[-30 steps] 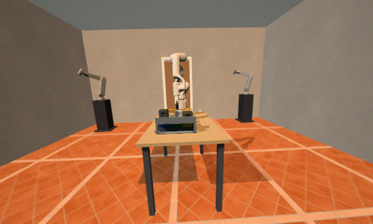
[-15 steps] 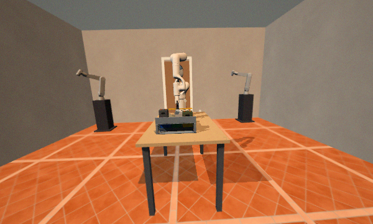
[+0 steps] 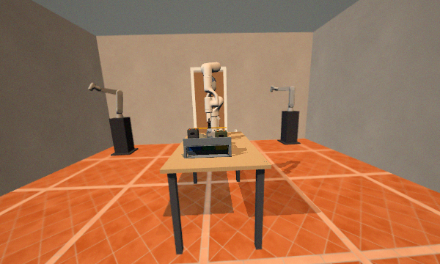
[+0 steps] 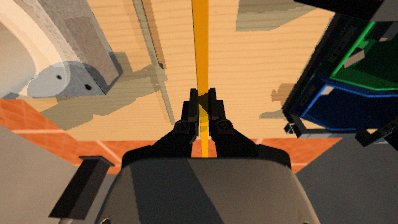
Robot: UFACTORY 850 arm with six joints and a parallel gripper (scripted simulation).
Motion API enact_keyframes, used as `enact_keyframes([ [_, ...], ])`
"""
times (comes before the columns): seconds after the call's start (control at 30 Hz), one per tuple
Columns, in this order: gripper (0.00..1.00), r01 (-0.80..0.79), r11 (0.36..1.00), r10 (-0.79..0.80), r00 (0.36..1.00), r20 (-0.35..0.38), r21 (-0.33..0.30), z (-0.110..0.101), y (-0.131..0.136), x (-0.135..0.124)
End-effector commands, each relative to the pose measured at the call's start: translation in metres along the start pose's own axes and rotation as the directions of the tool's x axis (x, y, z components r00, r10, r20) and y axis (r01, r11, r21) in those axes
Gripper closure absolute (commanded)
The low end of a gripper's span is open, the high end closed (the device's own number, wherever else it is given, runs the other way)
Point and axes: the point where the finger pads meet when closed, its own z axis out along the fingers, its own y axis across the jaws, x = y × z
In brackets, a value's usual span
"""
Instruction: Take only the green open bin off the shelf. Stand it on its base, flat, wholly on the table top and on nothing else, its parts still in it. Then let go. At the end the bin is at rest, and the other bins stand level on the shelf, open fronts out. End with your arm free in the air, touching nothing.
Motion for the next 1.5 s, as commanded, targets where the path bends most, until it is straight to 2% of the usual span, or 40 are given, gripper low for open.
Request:
enact_keyframes([
  [0.0,1.0,0.0,1.0,0.0,1.0,0.001,-0.001,0.0,-0.001,0.0],
  [1.47,1.0,0.0,1.0,0.0,1.0,0.001,-0.001,0.0,0.011,0.0],
])
